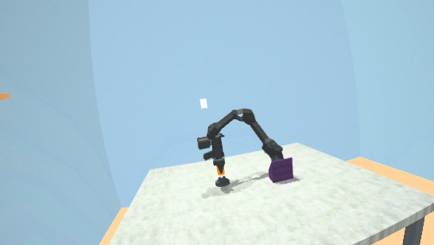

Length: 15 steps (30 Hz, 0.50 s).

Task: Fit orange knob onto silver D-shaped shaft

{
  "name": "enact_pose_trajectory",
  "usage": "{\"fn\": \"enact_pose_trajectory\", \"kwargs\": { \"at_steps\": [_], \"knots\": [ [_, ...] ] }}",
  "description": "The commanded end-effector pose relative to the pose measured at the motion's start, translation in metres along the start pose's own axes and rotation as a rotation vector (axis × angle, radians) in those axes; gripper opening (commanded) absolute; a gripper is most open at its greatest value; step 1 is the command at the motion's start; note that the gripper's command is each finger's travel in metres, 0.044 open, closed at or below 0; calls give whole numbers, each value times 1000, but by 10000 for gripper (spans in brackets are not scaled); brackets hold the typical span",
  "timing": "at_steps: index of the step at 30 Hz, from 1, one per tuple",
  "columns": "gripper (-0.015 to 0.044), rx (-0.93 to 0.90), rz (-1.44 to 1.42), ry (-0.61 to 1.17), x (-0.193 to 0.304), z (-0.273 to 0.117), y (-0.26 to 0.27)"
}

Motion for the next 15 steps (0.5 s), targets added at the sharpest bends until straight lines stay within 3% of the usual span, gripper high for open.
{"fn": "enact_pose_trajectory", "kwargs": {
  "at_steps": [1,15],
  "knots": [
    [0,5,-70,-3,1,1,0],
    [0,5,-70,-3,-1,3,-1]
  ]
}}
Point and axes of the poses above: the point midway between the two fingers, 35 mm back from their tips, its own z axis out along the fingers, its own y axis across the jaws, x = y × z, the point moved 8 cm from there along -z, back along the fingers, and after that the axes turned 14 degrees about z, right-handed, at the moved point
